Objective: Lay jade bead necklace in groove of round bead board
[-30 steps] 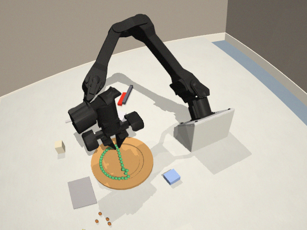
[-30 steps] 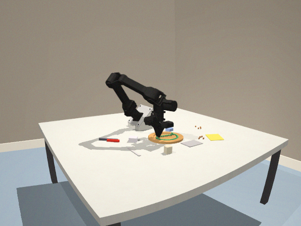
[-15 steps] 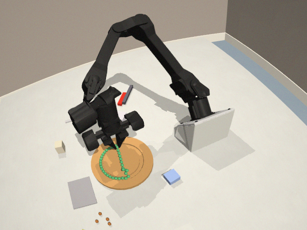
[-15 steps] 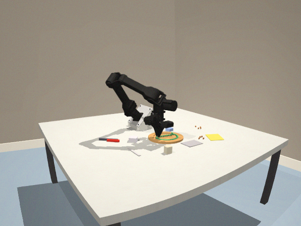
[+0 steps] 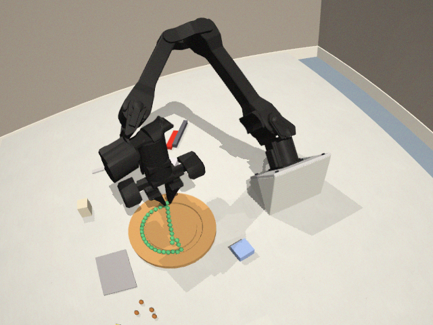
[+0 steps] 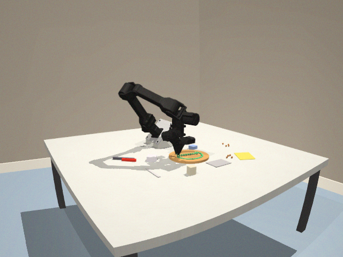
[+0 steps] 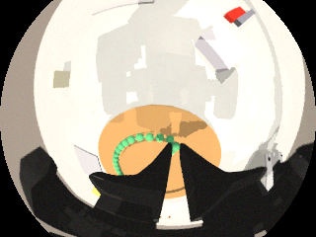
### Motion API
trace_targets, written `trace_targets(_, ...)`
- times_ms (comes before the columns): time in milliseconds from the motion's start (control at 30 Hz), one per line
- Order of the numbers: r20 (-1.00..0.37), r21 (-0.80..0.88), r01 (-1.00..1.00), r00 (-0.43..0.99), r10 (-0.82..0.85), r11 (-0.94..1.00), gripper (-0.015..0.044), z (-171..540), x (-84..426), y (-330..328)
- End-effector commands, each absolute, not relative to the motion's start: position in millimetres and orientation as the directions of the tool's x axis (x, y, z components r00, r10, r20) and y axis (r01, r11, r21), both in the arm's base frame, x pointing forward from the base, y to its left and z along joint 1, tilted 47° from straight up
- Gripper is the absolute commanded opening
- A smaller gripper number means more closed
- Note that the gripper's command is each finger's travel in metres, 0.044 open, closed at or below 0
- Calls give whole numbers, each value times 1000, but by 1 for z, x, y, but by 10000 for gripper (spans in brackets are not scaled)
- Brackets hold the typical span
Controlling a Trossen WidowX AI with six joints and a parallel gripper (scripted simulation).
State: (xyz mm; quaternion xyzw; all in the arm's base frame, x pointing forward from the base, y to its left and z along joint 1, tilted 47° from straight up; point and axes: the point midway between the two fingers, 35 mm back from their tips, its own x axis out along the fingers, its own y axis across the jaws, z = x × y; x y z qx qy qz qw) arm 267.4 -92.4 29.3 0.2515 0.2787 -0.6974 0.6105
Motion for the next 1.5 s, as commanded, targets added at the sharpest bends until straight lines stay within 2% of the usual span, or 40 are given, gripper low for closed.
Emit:
trace_targets(0,-688,-81,992,-125,-715,-96,0,32,266,-94)
trace_targets(267,-688,-81,992,-125,-715,-96,0,26,265,-100)
trace_targets(833,-690,-85,992,-128,-712,-96,440,28,265,-96)
trace_targets(1467,-688,-81,992,-125,-715,-96,440,31,266,-93)
